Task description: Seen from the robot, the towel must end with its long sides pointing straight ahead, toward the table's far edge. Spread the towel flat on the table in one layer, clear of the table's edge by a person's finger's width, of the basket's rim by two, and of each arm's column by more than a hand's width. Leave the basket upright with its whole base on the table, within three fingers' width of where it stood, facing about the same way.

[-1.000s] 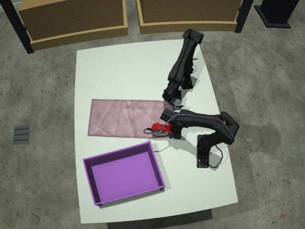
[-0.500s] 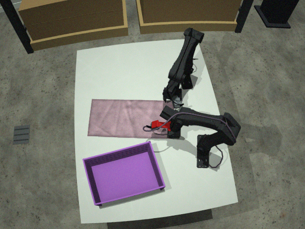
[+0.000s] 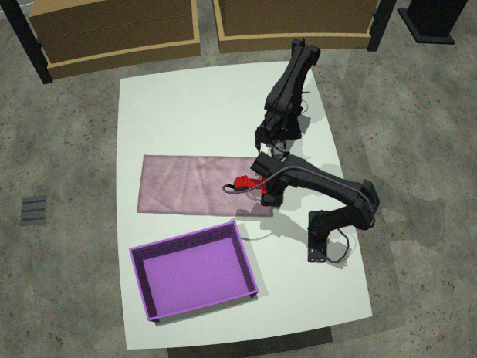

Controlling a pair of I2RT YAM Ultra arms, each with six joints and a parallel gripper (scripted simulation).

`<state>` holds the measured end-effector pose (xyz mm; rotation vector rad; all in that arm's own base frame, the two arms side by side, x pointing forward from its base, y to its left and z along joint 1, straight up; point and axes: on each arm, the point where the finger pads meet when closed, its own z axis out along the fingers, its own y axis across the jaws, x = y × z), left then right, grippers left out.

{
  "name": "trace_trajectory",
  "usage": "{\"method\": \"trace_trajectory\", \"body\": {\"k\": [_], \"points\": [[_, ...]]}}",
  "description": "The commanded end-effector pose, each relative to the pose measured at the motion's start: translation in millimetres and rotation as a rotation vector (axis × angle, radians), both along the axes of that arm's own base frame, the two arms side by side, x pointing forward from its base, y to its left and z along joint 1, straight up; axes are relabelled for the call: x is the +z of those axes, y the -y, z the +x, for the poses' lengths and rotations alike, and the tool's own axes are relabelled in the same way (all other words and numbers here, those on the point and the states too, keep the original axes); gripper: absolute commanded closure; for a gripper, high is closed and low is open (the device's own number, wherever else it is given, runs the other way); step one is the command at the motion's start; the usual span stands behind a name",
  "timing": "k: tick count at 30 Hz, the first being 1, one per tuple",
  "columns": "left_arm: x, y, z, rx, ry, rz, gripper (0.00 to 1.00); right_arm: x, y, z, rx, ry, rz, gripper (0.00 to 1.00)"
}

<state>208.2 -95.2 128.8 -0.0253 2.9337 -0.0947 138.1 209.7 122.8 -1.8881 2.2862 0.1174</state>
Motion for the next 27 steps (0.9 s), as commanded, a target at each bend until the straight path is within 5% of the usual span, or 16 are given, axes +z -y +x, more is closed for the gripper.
{"method": "trace_trajectory", "body": {"k": [1,27], "points": [[16.4,-8.6,-14.2,0.005,-0.043,0.031,0.36,19.2,6.9,-4.9,0.004,-0.026,-0.032,0.36],[14.9,-8.3,-15.9,0.001,-0.059,0.032,0.36,26.9,5.8,-4.2,0.004,-0.018,-0.02,0.36]]}}
